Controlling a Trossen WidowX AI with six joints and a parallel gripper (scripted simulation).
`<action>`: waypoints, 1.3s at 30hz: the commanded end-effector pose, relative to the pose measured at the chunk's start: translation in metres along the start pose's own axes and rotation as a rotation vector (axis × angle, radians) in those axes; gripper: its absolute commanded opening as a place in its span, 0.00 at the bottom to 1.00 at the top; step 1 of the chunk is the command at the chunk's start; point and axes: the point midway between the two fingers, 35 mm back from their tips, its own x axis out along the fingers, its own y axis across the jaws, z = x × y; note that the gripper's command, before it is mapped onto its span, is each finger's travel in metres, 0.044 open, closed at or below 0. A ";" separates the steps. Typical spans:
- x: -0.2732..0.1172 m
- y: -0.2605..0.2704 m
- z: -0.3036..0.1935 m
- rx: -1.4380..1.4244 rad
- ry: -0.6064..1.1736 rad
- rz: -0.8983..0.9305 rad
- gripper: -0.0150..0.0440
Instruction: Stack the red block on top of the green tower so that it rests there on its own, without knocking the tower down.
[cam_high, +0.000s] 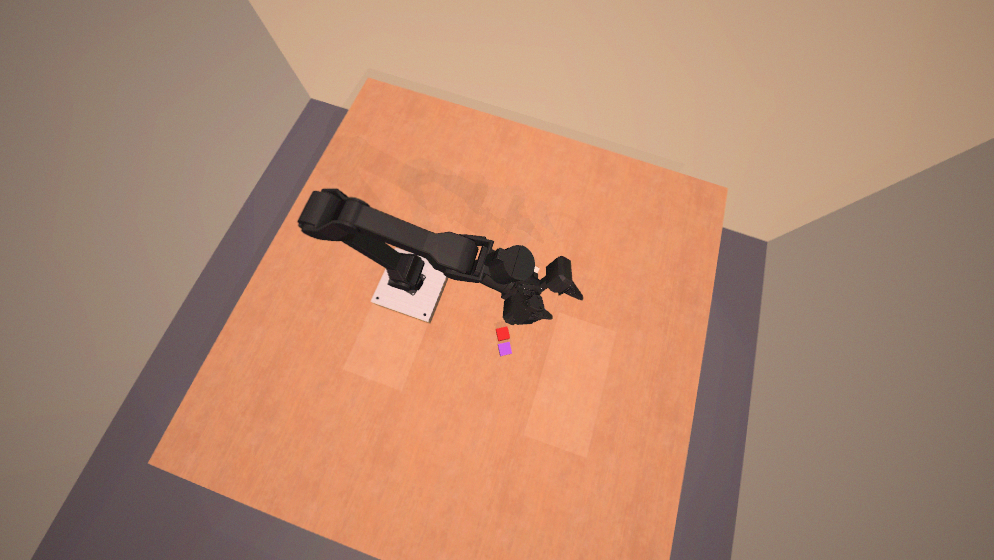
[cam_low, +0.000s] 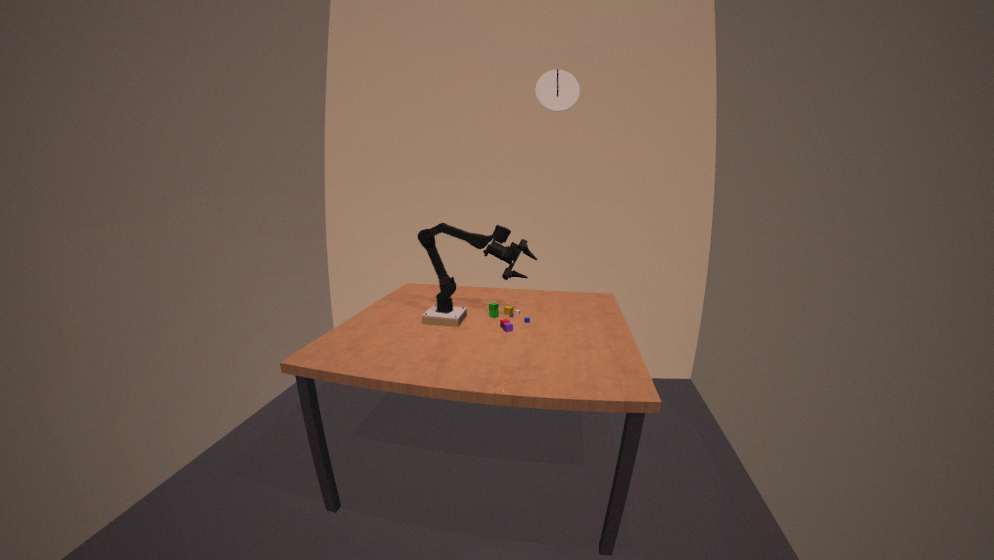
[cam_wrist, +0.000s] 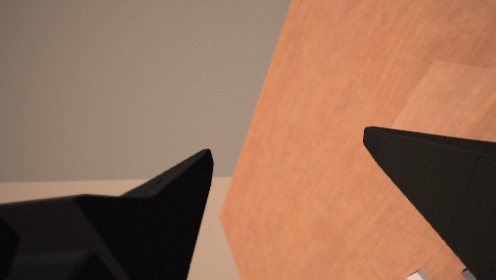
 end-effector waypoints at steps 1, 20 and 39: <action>0.018 -0.047 0.000 -0.057 0.085 -0.253 1.00; -0.008 -0.174 -0.009 -0.081 0.529 -0.981 1.00; 0.014 -0.211 -0.029 -0.081 0.530 -0.981 1.00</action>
